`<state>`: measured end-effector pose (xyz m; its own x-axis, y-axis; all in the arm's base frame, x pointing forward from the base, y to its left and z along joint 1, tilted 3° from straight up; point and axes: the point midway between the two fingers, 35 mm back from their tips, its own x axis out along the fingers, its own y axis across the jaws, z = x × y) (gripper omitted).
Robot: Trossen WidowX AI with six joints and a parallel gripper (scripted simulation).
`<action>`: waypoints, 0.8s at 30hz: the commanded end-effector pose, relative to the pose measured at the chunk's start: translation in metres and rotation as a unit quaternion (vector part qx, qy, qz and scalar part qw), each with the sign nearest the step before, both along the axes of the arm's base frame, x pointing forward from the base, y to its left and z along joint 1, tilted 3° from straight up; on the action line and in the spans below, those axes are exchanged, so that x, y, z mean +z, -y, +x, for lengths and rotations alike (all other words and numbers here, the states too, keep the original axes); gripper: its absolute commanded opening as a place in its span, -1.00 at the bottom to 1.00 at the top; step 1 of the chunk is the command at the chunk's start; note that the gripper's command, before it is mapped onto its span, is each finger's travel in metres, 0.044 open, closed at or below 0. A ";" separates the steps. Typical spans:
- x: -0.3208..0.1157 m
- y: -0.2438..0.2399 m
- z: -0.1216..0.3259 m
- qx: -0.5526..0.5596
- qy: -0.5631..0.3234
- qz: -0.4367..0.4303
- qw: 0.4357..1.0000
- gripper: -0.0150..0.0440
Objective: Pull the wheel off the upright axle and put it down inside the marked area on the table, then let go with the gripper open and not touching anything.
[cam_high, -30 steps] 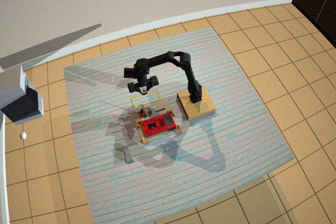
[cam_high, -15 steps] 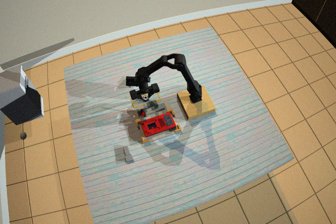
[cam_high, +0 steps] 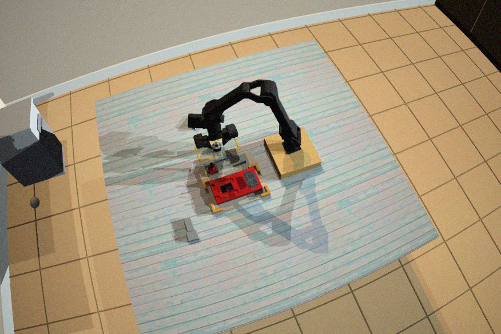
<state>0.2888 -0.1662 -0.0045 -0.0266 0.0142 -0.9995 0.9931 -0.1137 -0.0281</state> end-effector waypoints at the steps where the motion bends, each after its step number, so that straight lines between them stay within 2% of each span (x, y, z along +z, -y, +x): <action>1: 0.019 0.002 0.004 0.001 0.003 -0.003 1.000 0.53; 5: 0.055 0.002 0.004 0.003 0.002 -0.004 1.000 0.53; 8: 0.058 0.002 0.003 0.003 0.002 -0.004 1.000 0.53; 9: 0.051 0.001 0.003 0.001 0.006 -0.004 1.000 0.61; 13: 0.073 -0.013 -0.021 0.002 0.004 -0.003 1.000 0.97; 14: 0.079 -0.018 -0.028 0.002 0.003 -0.003 1.000 1.00; 19: 0.102 -0.040 -0.067 0.003 -0.001 -0.002 1.000 1.00; 24: 0.105 -0.043 -0.072 0.003 -0.001 -0.002 1.000 1.00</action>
<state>0.2248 -0.1275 0.1019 -0.0106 0.0048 -0.9999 0.9942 -0.1073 -0.0110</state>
